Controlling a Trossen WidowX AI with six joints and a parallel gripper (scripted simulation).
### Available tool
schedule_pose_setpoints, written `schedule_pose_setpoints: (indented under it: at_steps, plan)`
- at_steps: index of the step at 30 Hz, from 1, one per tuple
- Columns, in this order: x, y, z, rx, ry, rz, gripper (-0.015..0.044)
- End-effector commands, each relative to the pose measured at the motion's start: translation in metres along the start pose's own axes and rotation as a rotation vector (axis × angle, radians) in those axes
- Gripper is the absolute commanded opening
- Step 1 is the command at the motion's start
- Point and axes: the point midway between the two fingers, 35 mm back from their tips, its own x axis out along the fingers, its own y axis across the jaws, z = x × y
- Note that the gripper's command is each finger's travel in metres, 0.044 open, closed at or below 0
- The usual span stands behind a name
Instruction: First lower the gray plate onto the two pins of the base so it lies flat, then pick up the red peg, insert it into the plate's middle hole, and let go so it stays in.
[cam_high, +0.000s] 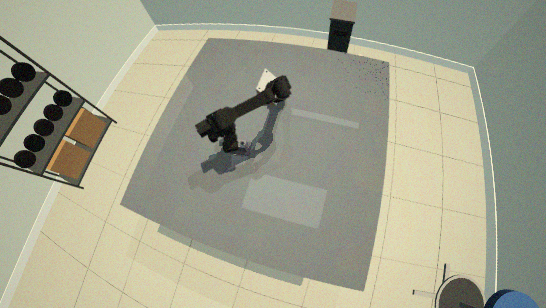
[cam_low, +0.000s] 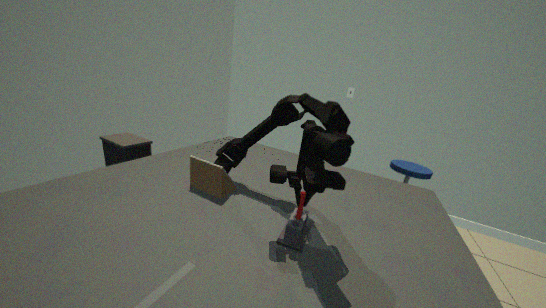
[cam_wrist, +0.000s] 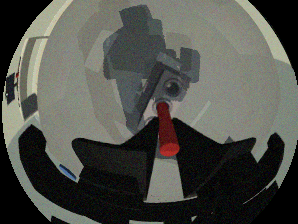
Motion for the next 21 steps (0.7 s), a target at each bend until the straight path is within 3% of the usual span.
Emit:
schedule_pose_setpoints:
  at_steps: [1,20,21]
  plan:
    - [0.0005,0.0001,-0.0002,0.000,0.001,0.000,0.0000]
    - [0.0018,0.0003,-0.0002,-0.003,0.000,-0.002,0.0000]
    - [0.0018,0.0003,-0.0002,-0.003,0.000,-0.002,0.0026]
